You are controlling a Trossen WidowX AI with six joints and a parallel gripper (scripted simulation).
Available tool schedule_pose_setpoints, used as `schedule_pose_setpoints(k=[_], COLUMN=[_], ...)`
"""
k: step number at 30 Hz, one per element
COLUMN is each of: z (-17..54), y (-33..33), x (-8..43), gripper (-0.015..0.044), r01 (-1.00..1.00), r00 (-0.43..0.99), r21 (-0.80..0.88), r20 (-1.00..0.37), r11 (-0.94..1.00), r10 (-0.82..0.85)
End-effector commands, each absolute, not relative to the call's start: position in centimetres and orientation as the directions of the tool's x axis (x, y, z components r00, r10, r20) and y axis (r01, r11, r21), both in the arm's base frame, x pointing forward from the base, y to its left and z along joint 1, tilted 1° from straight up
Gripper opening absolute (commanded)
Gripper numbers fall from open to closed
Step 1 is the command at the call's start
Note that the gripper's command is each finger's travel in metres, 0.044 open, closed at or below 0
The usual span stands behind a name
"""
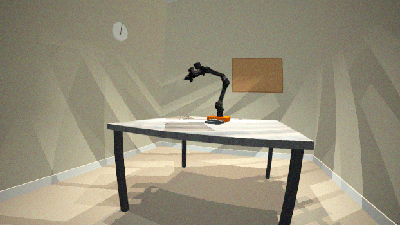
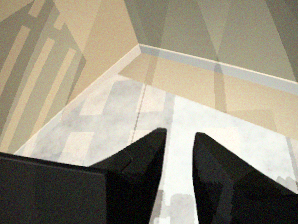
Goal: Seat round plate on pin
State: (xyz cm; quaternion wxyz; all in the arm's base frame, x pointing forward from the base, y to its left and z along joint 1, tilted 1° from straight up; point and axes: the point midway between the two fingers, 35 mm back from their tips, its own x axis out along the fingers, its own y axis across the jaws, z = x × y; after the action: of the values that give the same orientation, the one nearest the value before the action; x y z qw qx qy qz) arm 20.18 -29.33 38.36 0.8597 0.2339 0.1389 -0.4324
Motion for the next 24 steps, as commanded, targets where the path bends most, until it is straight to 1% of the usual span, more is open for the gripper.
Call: schedule_pose_setpoints(k=[1, 3, 6, 9, 12, 17, 20, 24], z=[33.6, 32.6, 28.3, 23.9, 22.0, 15.7, 14.3, 10.4], y=[-26.2, -25.4, -21.7, -17.1, -14.9, -7.1, -5.1, -0.1], x=[24.3, 25.0, 27.7, 29.5, 30.0, 29.5, 28.8, 25.9], gripper=[0.0, 0.0, 0.0, 0.0, 0.0, 0.0, 0.0, 0.0], r01=[0.753, 0.74, 0.675, 0.59, 0.545, 0.354, 0.296, 0.111], r00=[0.625, 0.628, 0.617, 0.569, 0.534, 0.361, 0.305, 0.128], r21=[0.253, 0.247, 0.217, 0.182, 0.165, 0.102, 0.086, 0.041], r20=[-0.563, -0.588, -0.69, -0.785, -0.824, -0.932, -0.952, -0.991], r11=[0.608, 0.626, 0.705, 0.787, 0.822, 0.93, 0.951, 0.993], r10=[-0.54, -0.51, -0.379, -0.245, -0.189, -0.035, -0.009, 0.027])
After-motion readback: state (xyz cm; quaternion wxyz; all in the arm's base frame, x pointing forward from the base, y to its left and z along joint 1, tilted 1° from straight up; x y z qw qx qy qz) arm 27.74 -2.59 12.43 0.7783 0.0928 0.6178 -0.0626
